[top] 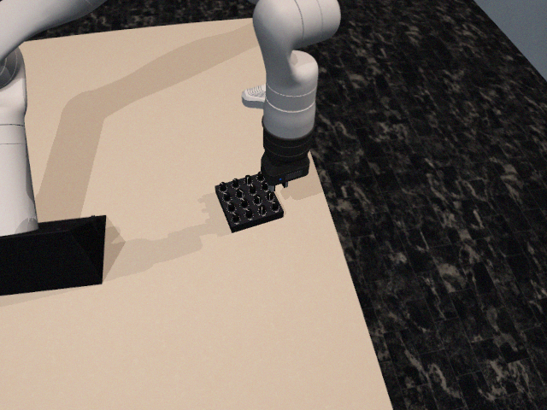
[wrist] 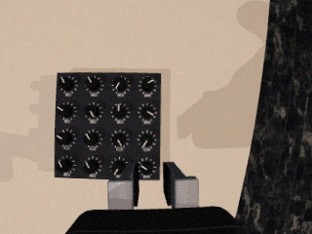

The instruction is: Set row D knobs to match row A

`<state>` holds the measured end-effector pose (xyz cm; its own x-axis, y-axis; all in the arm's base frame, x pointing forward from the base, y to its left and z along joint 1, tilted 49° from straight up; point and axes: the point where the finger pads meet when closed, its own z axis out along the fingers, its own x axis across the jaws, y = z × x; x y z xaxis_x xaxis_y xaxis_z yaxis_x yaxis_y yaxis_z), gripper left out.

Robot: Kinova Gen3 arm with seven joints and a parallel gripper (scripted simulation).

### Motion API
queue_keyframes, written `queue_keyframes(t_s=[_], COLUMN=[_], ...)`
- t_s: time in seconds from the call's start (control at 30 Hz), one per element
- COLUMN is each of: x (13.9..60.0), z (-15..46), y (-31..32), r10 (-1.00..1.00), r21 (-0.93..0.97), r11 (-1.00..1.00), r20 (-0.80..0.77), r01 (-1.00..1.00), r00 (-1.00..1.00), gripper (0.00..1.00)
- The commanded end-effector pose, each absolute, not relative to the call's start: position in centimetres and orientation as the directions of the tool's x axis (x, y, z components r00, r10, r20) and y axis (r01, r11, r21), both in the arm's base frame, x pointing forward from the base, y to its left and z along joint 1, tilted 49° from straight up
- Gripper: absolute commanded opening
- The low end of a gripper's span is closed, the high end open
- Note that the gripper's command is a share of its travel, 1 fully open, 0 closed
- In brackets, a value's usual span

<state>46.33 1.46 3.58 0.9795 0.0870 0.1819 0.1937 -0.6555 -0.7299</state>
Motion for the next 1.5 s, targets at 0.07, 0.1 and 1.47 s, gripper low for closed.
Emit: queue_keyframes(t_s=[0.07, 0.1, 1.47], x=[46.3, 46.3, 46.2], z=[3.4, 3.4, 1.7], y=[1.0, 1.0, 2.9], r10=[0.093, 0.093, 0.092], r21=[-0.723, -0.723, -0.726], r11=[-0.661, -0.661, -0.659], r20=[0.187, 0.187, 0.183], r01=[0.201, 0.201, 0.198], r00=[0.978, 0.978, 0.979], gripper=[0.46, 0.46, 0.46])
